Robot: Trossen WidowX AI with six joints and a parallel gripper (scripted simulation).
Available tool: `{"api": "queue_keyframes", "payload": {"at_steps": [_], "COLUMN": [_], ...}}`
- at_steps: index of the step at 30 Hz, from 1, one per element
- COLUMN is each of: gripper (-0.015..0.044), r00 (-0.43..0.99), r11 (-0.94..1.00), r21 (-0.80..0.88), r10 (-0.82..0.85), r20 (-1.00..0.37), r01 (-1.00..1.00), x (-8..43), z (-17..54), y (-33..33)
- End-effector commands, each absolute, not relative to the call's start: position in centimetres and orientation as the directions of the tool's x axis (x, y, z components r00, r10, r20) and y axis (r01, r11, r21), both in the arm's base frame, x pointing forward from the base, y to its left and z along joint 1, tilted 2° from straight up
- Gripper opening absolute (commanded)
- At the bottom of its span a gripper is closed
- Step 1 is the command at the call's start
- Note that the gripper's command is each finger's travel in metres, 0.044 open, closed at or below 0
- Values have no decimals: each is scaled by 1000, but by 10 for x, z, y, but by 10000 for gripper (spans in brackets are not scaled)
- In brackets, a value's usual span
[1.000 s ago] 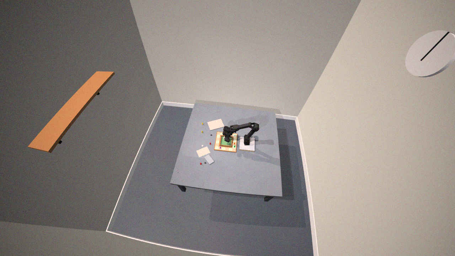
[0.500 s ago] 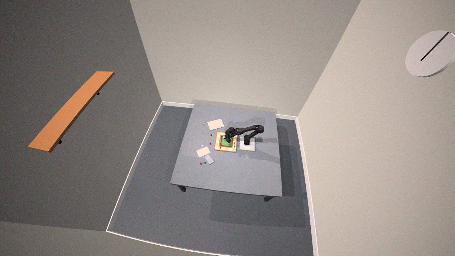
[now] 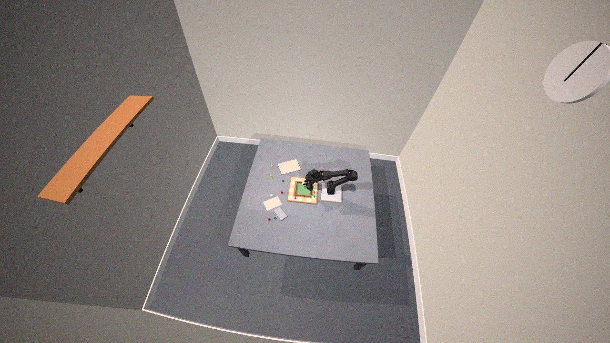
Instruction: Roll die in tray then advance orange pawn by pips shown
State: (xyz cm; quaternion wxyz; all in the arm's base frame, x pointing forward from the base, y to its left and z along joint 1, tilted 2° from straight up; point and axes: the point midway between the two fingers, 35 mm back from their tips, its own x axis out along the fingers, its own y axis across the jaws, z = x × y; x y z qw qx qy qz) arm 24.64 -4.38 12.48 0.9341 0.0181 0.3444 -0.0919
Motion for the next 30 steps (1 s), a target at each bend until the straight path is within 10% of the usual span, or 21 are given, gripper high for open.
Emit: {"api": "queue_keyframes", "payload": {"at_steps": [1,8,24,30], "gripper": [0,0,420,440], "r00": [746,746,746,655], "r11": [982,982,982,982], "r21": [-29,-29,-27,-29], "r10": [-159,-159,-162,-147], "r20": [-647,-647,-647,-741], "r01": [184,184,189,188], "x": [247,247,246,250], "z": [125,125,165,158], "y": [-44,-44,-43,-44]}}
